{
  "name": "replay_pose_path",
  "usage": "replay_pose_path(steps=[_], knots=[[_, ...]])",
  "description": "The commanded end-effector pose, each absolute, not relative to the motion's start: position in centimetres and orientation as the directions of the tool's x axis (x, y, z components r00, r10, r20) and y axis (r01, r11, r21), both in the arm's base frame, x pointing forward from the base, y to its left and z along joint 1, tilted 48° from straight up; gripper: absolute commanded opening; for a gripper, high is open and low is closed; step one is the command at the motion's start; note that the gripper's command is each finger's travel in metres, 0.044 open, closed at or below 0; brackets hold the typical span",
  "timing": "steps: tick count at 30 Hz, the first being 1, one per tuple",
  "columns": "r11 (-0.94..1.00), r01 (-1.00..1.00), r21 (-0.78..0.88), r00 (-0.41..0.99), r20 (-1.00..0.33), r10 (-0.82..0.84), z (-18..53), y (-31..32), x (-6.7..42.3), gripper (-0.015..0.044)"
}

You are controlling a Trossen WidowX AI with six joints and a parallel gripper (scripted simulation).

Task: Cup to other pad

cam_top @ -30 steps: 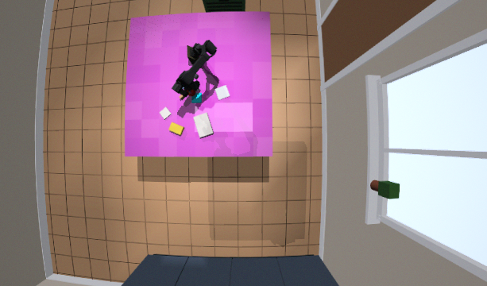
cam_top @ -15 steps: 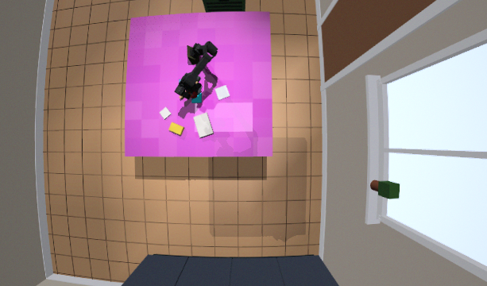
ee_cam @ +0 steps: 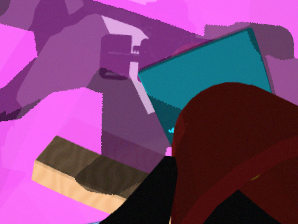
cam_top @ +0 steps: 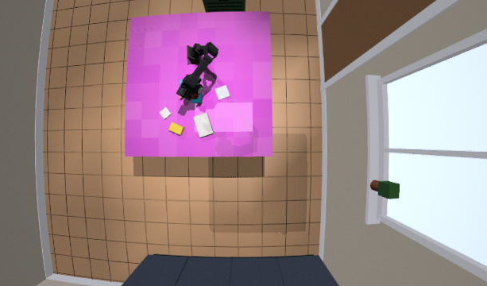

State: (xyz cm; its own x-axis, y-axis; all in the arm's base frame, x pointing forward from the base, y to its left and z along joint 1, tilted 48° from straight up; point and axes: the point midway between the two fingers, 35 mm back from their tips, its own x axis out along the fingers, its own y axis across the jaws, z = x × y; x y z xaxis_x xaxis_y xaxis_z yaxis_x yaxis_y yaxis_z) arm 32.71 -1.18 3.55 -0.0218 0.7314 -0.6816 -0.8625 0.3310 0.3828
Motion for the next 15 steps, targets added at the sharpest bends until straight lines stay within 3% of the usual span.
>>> replay_pose_path(steps=[1,15], knots=[[0.333,-0.859,0.389,-0.022,-0.679,0.734,3.2,-0.7,32.7,0.0000],[0.333,-0.859,0.389,-0.022,-0.678,0.734,1.9,0.8,32.7,0.0000]])
